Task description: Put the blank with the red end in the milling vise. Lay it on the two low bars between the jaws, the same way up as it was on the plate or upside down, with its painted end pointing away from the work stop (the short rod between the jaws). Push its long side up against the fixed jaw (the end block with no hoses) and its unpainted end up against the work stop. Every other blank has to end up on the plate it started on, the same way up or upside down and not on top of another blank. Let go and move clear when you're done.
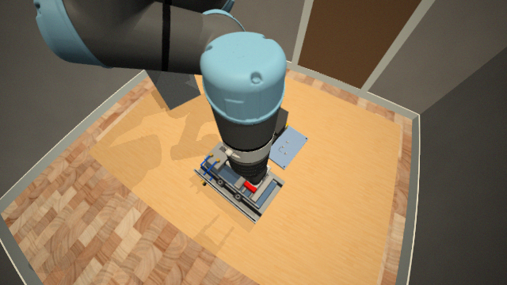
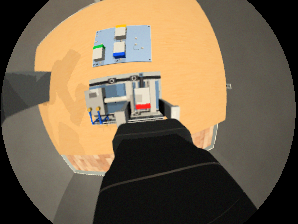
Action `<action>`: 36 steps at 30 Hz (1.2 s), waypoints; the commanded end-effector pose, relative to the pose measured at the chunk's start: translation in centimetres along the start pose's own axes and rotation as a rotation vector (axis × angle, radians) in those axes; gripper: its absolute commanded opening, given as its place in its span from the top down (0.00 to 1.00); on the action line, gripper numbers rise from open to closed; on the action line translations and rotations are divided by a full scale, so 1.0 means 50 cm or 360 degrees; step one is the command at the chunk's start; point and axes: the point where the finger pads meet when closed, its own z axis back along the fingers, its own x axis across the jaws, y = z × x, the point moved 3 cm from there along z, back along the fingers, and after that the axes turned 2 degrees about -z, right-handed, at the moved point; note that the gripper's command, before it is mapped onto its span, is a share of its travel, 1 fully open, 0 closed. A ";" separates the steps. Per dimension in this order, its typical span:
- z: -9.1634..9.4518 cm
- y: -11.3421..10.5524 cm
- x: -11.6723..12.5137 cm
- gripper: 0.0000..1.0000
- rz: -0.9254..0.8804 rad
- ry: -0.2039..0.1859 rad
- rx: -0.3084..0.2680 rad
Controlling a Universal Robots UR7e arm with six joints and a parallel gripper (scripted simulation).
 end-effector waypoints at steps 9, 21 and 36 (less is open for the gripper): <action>-0.006 0.000 0.001 0.00 0.0001 -0.0002 0.0000; -0.017 0.000 0.001 0.00 0.0001 -0.0002 0.0000; -0.022 0.000 0.001 0.00 0.0001 -0.0002 0.0000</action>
